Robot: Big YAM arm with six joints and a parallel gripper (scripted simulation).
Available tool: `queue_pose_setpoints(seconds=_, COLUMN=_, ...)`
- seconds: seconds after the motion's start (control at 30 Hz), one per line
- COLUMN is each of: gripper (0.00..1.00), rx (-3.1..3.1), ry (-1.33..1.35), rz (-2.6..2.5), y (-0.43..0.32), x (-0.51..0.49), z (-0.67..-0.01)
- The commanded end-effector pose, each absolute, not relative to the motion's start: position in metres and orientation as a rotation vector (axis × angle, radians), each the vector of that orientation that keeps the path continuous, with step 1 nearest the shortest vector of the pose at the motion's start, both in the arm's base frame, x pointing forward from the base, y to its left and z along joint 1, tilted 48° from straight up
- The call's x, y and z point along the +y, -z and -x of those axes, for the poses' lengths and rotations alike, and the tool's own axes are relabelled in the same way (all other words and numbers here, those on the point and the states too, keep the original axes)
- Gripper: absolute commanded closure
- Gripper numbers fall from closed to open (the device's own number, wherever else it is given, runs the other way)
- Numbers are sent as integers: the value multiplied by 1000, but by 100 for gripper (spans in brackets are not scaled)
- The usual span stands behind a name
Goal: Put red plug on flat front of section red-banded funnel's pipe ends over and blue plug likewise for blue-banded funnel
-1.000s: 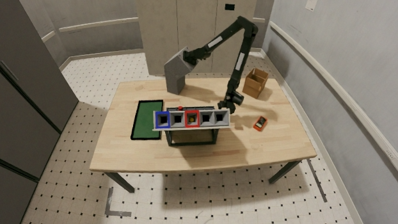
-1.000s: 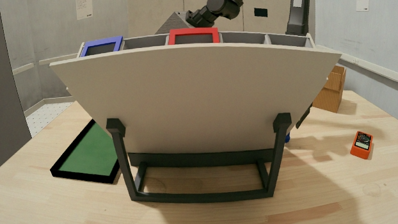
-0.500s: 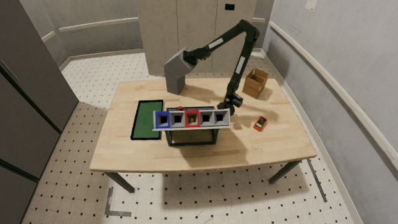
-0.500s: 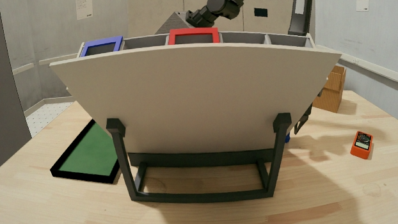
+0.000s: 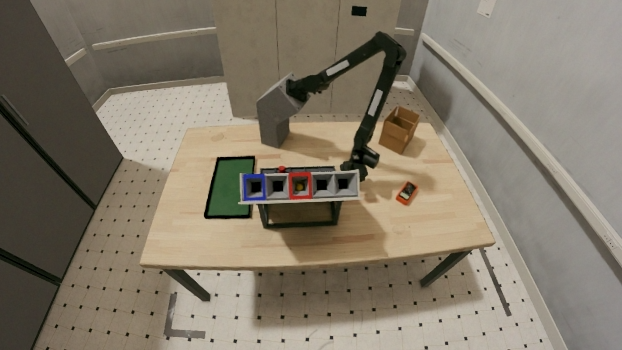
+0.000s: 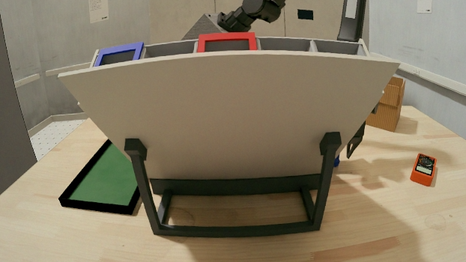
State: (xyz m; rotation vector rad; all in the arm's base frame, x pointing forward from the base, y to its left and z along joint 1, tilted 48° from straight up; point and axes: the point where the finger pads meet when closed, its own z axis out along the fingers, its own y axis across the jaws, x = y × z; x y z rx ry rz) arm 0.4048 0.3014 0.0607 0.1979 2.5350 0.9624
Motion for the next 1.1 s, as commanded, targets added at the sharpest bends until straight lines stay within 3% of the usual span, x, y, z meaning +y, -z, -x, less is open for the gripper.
queue_pose_setpoints(seconds=0.0, gripper=13, rx=2526, ry=-983, rz=-221, y=-61, x=305, z=-407)
queue_pose_setpoints(seconds=1.07, gripper=13, rx=2519, ry=-972, rz=-209, y=-54, x=303, z=-402)
